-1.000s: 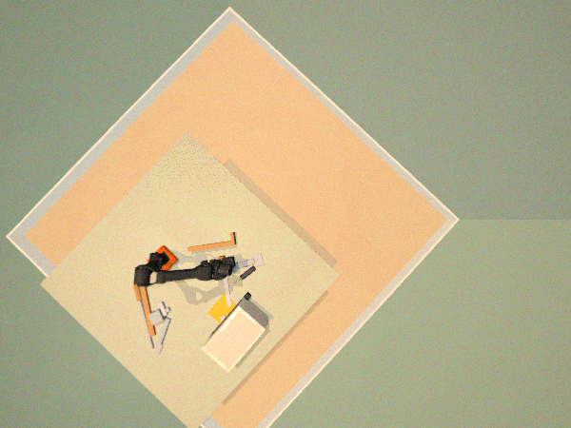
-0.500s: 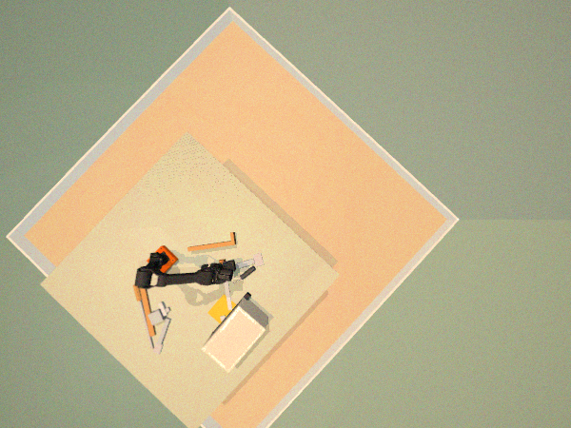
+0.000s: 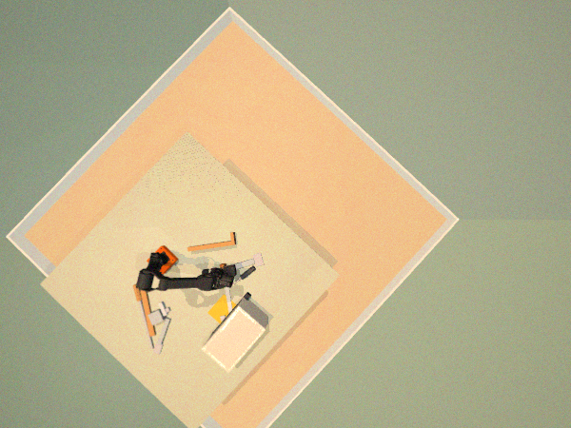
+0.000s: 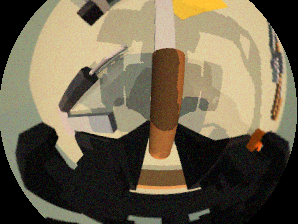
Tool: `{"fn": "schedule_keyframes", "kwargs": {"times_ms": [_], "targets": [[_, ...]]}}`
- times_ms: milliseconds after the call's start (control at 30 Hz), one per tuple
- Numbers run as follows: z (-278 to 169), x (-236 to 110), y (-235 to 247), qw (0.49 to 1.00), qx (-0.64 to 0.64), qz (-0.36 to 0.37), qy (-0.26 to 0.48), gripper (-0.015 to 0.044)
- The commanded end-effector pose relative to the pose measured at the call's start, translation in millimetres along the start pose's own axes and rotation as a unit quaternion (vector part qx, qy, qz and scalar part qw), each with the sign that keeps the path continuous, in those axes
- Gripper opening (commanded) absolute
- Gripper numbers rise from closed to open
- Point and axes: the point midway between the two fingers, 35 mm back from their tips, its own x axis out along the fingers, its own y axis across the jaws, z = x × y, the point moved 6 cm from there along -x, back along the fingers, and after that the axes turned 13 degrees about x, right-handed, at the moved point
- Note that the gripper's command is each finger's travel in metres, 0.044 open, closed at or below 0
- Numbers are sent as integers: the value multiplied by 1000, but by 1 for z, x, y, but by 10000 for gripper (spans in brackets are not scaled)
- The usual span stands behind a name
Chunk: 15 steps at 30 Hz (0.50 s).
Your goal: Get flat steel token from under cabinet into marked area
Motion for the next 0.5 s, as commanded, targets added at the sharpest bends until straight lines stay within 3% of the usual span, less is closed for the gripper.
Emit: {"fn": "schedule_keyframes", "kwargs": {"times_ms": [0,467], "targets": [[9,0,3,1000,0,1,-1,0],[35,-1,9,1000,-1,1,-2,0]]}}
